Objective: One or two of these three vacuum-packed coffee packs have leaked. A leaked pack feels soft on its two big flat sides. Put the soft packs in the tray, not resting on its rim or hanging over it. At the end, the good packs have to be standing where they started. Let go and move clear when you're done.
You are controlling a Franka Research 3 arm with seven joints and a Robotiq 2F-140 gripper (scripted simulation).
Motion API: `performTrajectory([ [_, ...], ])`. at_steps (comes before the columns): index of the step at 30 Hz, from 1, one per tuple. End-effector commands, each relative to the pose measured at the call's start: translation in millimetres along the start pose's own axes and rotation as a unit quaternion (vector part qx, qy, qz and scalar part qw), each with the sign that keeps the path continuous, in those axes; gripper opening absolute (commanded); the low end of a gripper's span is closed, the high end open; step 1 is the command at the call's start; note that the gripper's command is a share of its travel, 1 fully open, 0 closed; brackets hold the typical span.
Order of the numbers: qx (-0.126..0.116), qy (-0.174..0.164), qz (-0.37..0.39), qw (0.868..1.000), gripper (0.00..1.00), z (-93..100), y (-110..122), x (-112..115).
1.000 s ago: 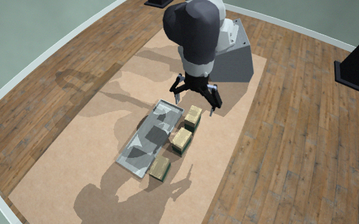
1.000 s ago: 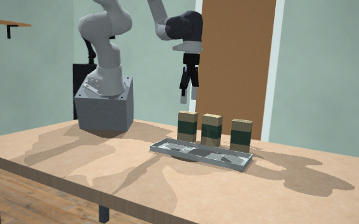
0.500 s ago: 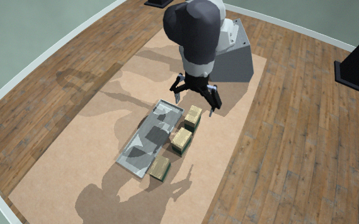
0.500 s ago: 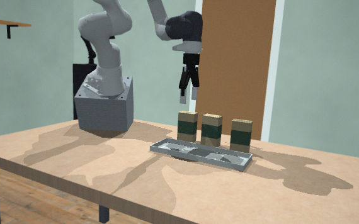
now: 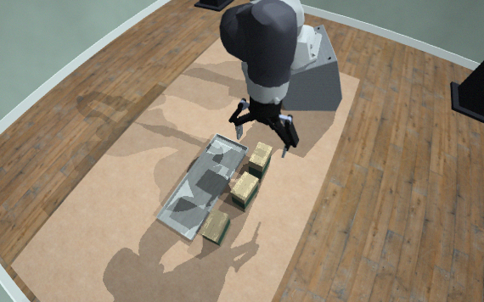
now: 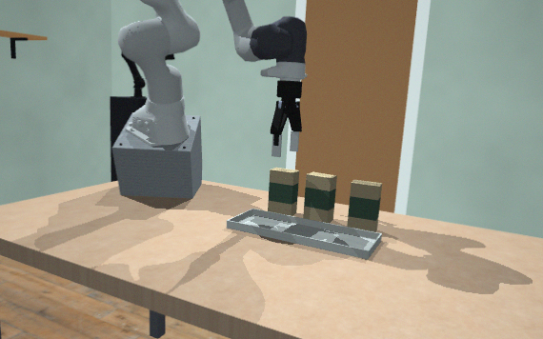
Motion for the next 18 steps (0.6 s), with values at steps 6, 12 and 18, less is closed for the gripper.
performTrajectory([
  [6, -0.001, 0.000, -0.003, 1.000, 0.55, -0.2, 0.6, -0.1],
  [12, -0.001, 0.000, -0.003, 1.000, 0.55, -0.2, 0.6, -0.1],
  [18, -0.001, 0.000, -0.003, 1.000, 0.55, -0.2, 0.6, -0.1],
])
Point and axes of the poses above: the point where the finger pads meet when closed, its own z axis back along the fingers, its own y axis across the jaws, x = y × z, the point moved 6 cm from there along z, back along the fingers, and after that the axes turned 6 degrees about -z, right-handed, at the moved point
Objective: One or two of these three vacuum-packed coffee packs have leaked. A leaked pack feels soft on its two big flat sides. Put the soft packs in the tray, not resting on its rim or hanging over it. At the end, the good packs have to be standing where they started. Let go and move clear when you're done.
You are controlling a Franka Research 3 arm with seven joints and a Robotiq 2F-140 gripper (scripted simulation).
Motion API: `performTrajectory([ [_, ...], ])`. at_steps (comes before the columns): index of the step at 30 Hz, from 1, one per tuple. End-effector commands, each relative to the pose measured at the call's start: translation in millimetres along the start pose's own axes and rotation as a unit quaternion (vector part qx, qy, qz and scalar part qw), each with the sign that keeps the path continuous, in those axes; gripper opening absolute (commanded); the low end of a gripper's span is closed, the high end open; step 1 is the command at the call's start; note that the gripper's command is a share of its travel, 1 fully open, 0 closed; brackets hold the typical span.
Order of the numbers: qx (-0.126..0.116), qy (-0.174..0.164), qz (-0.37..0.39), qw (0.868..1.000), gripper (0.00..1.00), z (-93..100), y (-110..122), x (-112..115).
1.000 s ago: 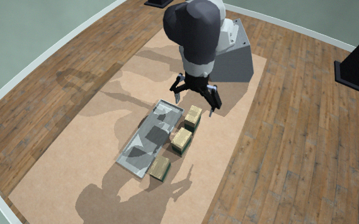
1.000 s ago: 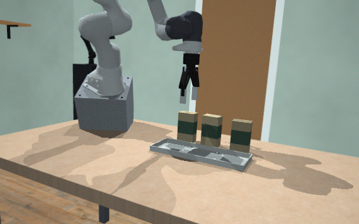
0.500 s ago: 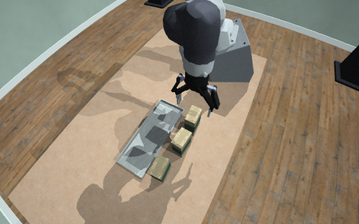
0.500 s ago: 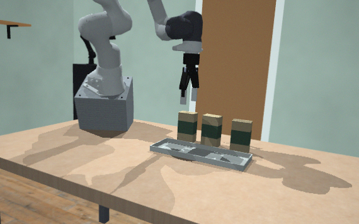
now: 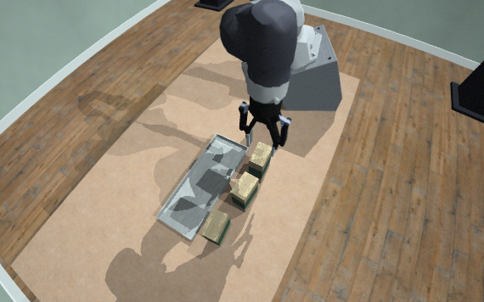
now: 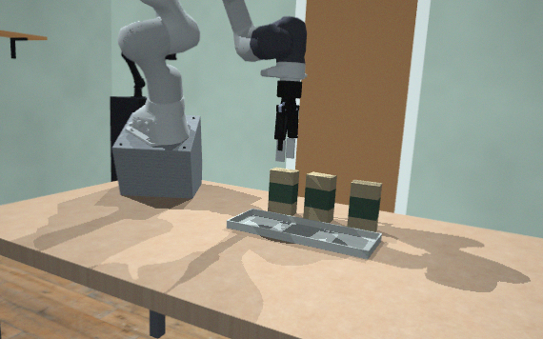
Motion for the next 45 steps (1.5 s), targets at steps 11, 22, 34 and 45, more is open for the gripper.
performTrajectory([
  [11, 0.000, 0.000, -0.002, 1.000, 0.55, -21.1, 1.3, 0.4],
  [22, 0.000, 0.000, -0.002, 1.000, 0.55, -21.1, 1.3, 0.4],
  [34, 0.000, 0.000, -0.002, 1.000, 0.55, -21.1, 1.3, 0.4],
  [45, 0.000, 0.000, -0.002, 1.000, 0.55, -21.1, 1.3, 0.4],
])
Point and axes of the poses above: the point where the finger pads meet when closed, its own z axis back along the fingers, its own y axis across the jaws, x = y × z, the point moved 6 cm from there along z, back along the fingers, and after that the axes turned 6 degrees about -z, right-handed, at the moved point
